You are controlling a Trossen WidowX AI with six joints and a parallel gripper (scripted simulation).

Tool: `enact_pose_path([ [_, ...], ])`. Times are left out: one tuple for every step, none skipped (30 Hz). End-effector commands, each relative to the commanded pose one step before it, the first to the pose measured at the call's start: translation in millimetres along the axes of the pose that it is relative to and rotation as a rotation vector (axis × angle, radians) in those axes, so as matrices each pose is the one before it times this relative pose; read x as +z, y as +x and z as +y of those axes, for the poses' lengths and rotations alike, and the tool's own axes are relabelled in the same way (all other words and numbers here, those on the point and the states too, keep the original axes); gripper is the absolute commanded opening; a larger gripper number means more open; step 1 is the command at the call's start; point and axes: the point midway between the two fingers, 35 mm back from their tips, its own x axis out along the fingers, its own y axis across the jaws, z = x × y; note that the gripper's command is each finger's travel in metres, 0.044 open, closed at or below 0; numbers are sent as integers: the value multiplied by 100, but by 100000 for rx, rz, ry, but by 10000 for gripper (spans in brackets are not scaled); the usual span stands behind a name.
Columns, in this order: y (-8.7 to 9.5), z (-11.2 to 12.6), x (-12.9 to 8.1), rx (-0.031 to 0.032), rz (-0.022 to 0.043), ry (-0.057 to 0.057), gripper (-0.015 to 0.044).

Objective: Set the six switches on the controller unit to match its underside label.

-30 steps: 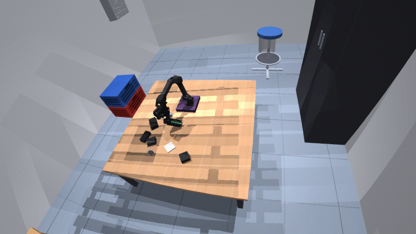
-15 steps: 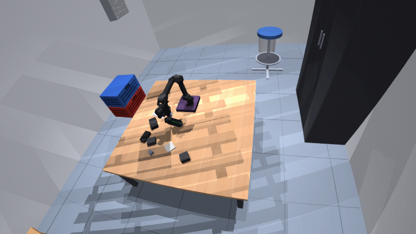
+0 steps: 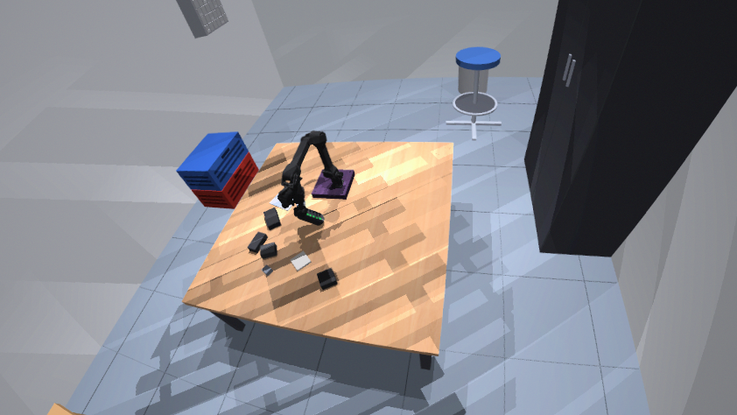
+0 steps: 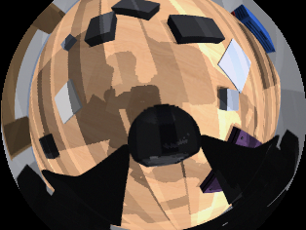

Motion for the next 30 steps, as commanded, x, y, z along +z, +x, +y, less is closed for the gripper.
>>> enact_pose_path([
  [-9,-21,-809,-50,290,-268,336],
  [-37,0,-77,1,-205,0,336],
  [-37,0,-77,1,-205,0,336],
  [-37,0,-77,1,-204,0,336],
  [-36,0,-77,1,-204,0,336],
  [-36,0,-78,1,-204,0,336],
  [-36,0,-78,1,-205,0,336],
  [-36,0,-78,1,-205,0,336],
  [-36,0,-78,1,-205,0,336],
  [-36,0,-78,1,-204,0,336],
  [-35,0,-78,1,-203,0,336],
  [-35,0,-79,1,-204,0,336],
  [-35,0,-79,1,-204,0,336],
  [-35,0,-79,1,-205,0,336],
  [-35,0,-79,1,-205,0,336],
  [-34,0,-79,1,-206,0,336],
  [-34,0,-79,1,-206,0,336],
  [-34,0,-80,1,-207,0,336],
  [-34,0,-80,1,-207,0,336],
  [-34,0,-80,1,-206,0,336],
  [-34,0,-79,1,-205,0,336],
  [-33,0,-80,1,-204,0,336],
  [-33,0,-80,1,-203,0,336],
  [-33,0,-80,1,-203,0,336],
  [-33,0,-80,1,-203,0,336],
  [-33,0,-80,1,-203,0,336],
  [-33,0,-80,1,-203,0,336],
  [-32,0,-80,1,-203,0,336],
  [-32,0,-81,1,-203,0,336],
  [-32,0,-81,1,-204,0,336],
])
